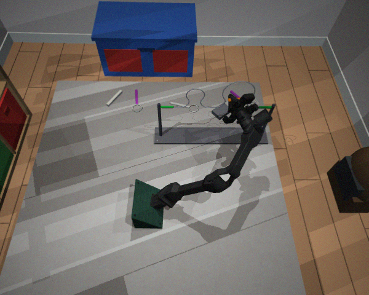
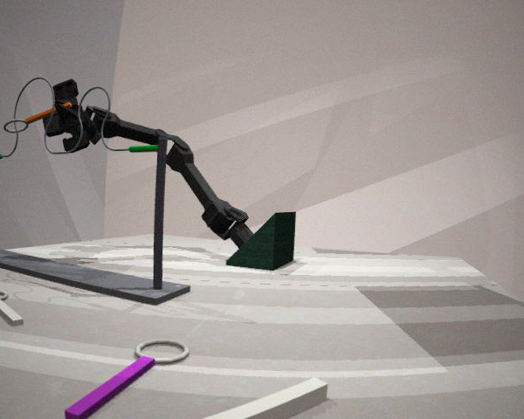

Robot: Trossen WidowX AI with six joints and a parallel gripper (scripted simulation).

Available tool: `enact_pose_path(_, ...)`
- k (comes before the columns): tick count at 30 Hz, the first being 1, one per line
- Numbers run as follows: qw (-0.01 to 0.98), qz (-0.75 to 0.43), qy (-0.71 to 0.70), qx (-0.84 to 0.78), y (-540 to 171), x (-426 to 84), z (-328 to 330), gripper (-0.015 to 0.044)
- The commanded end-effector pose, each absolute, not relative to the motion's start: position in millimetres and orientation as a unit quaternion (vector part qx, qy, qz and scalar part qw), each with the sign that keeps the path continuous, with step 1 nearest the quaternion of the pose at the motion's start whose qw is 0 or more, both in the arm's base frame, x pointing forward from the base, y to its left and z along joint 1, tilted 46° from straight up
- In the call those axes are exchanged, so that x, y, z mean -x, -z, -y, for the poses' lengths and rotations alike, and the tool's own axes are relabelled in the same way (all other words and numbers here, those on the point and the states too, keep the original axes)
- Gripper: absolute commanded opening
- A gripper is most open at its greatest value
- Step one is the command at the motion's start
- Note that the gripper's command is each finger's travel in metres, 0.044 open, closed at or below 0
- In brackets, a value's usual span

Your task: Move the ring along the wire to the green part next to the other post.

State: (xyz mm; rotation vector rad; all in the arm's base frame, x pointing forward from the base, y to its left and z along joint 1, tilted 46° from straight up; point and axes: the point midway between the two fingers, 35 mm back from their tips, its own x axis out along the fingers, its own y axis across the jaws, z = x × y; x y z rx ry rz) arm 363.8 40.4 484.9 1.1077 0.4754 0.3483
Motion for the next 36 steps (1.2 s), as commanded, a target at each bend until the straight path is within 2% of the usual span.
enact_pose_path(1,0.816,-0.224,-0.159,-0.508,-485.4,-365.5,-40.6,-0.015)
enact_pose_path(36,0.913,-0.232,-0.115,-0.315,-474.2,-367.1,-32.2,-0.015)
